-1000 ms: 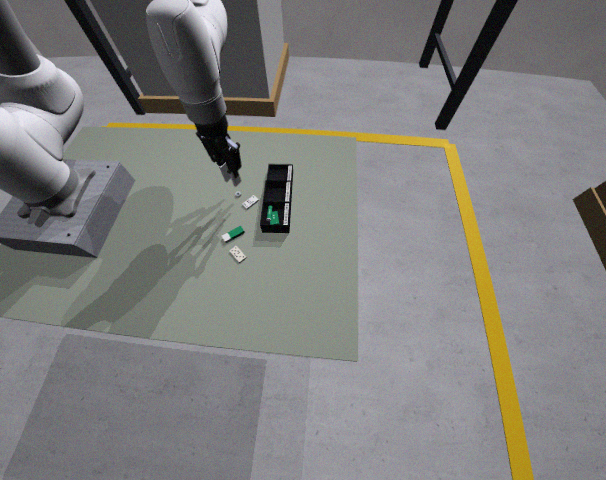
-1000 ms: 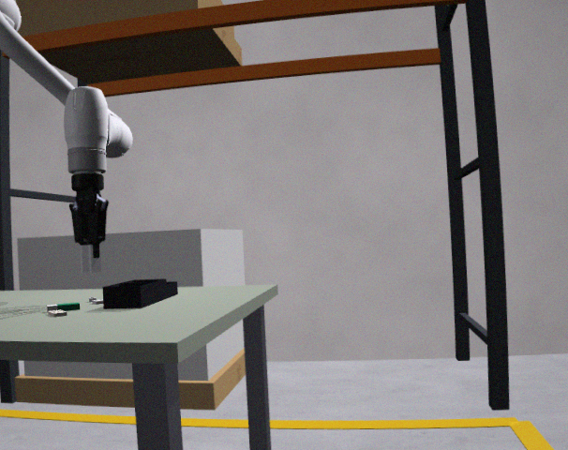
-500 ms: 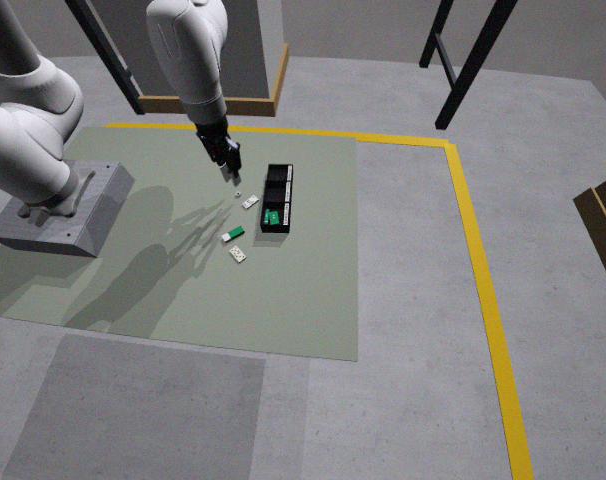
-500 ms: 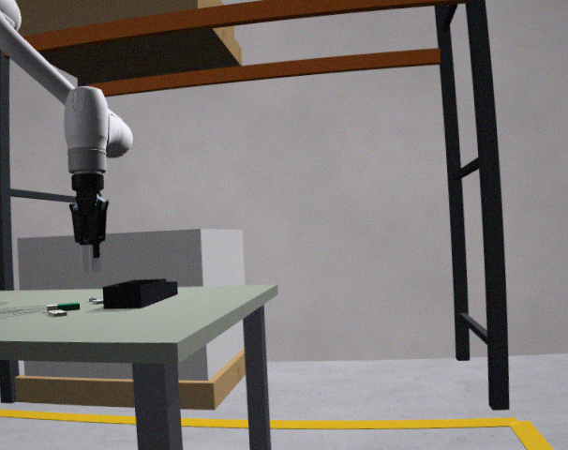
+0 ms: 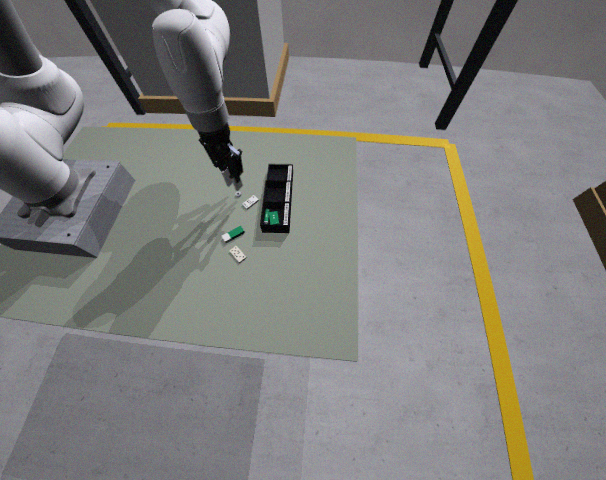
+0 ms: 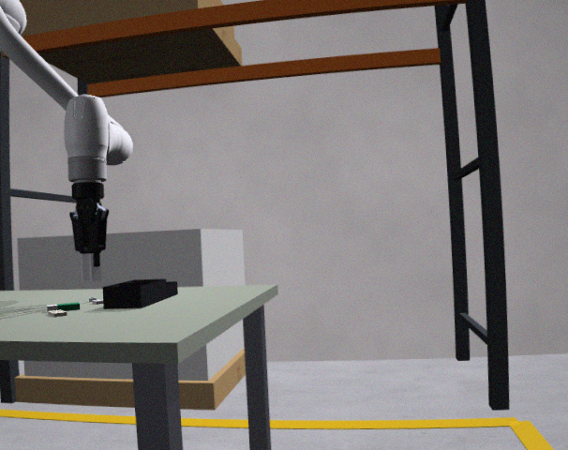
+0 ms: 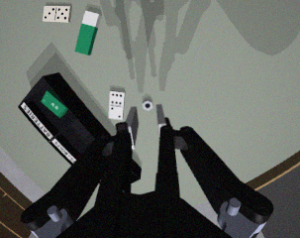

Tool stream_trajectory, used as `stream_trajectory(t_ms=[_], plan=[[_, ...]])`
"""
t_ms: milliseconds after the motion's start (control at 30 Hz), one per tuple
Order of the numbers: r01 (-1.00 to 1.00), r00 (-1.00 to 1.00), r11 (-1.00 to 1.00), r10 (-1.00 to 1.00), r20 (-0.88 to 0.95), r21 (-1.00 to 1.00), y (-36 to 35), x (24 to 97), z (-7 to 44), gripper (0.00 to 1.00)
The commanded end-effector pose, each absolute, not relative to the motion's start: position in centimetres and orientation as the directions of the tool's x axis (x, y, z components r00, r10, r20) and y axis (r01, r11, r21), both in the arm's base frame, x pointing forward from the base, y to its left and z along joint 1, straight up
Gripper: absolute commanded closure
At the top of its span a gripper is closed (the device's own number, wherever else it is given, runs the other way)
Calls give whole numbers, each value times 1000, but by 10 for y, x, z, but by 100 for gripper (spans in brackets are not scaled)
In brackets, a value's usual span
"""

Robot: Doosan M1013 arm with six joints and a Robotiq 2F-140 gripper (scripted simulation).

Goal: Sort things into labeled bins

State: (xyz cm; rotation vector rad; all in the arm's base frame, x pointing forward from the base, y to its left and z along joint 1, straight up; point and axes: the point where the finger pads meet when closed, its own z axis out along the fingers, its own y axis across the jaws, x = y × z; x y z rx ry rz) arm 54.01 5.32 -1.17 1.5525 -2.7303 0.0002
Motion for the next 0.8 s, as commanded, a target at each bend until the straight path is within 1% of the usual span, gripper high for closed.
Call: stream_trajectory(t_ms=[0, 233, 767], plan=[[-859, -511, 511, -859, 0, 0, 53, 540, -19, 81], [-859, -511, 511, -859, 0, 0, 53, 540, -47, 81], [-859, -511, 511, -859, 0, 0, 53, 540, -59, 81]])
